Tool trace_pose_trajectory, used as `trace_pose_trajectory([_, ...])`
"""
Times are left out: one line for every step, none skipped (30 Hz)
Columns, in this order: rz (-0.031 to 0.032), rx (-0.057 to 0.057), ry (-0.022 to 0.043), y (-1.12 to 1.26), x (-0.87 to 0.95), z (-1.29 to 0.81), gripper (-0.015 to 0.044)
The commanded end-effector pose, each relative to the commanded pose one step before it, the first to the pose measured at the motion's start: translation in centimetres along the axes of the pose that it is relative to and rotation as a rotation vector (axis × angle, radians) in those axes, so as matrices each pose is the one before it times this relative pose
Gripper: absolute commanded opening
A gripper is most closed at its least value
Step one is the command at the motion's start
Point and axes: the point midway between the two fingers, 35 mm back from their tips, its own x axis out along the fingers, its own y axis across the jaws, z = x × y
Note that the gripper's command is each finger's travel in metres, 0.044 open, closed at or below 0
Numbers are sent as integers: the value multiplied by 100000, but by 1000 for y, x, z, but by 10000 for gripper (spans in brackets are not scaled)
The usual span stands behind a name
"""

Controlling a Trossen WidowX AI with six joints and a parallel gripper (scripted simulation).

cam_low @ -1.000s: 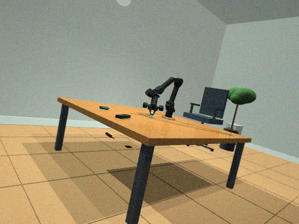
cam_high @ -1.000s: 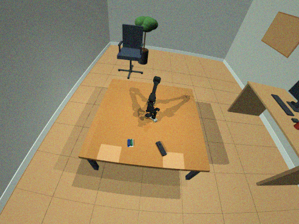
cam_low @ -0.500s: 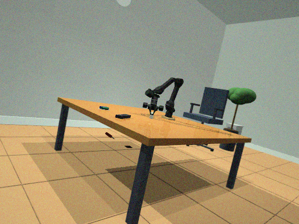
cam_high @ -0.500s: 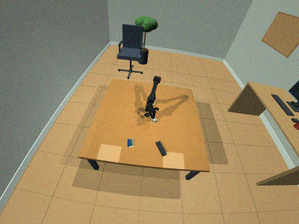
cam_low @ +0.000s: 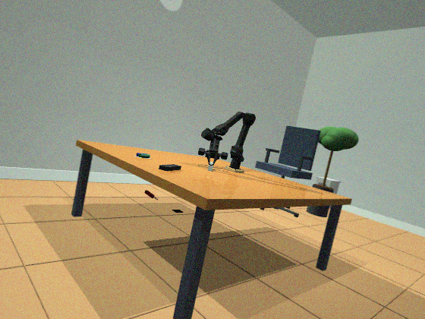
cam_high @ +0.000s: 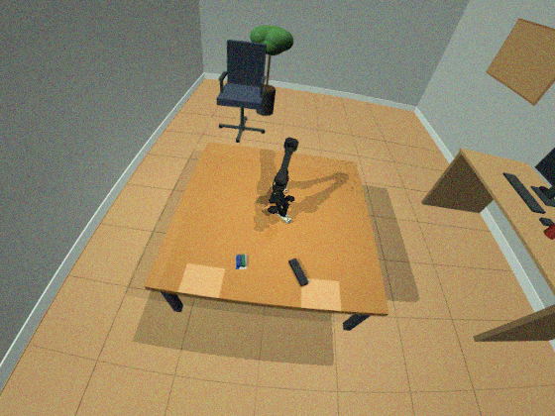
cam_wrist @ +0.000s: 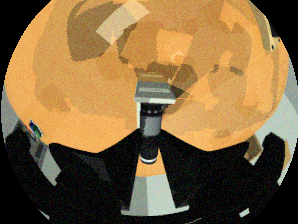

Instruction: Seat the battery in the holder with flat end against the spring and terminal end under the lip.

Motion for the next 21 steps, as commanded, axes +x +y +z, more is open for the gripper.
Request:
trace_pose_trajectory([-378,1632,-4941,28,225,273,64])
trace_pose_trajectory([-101,123,-846,3,40,-21,64])
trace_pose_trajectory([-96,118,-847,3,40,-22,64])
trace_pose_trajectory([-107,113,-815,4,37,-22,64])
trace_pose_trajectory([-102,109,-816,3,37,-22,64])
trace_pose_trajectory([-98,104,-817,3,36,-22,64])
trace_pose_trajectory([-97,101,-809,3,35,-22,64])
trace_pose_trajectory([-92,97,-811,3,34,-23,64])
trace_pose_trajectory([-88,92,-812,2,34,-23,64])
trace_pose_trajectory([-83,88,-812,2,33,-23,64])
trace_pose_trajectory([-78,84,-814,2,33,-24,64])
trace_pose_trajectory([-73,80,-815,1,32,-24,64])
trace_pose_trajectory([-68,75,-815,1,31,-24,64])
trace_pose_trajectory([-63,71,-816,1,31,-25,64])
trace_pose_trajectory([-58,67,-817,1,30,-25,64])
trace_pose_trajectory([-73,63,-793,1,28,-25,64])
trace_pose_trajectory([-69,59,-794,1,28,-25,64])
trace_pose_trajectory([-64,55,-795,1,27,-25,64])
trace_pose_trajectory([-65,51,-788,1,26,-25,64])
trace_pose_trajectory([-60,47,-789,0,26,-26,64])
trace_pose_trajectory([-56,43,-790,0,25,-26,64])
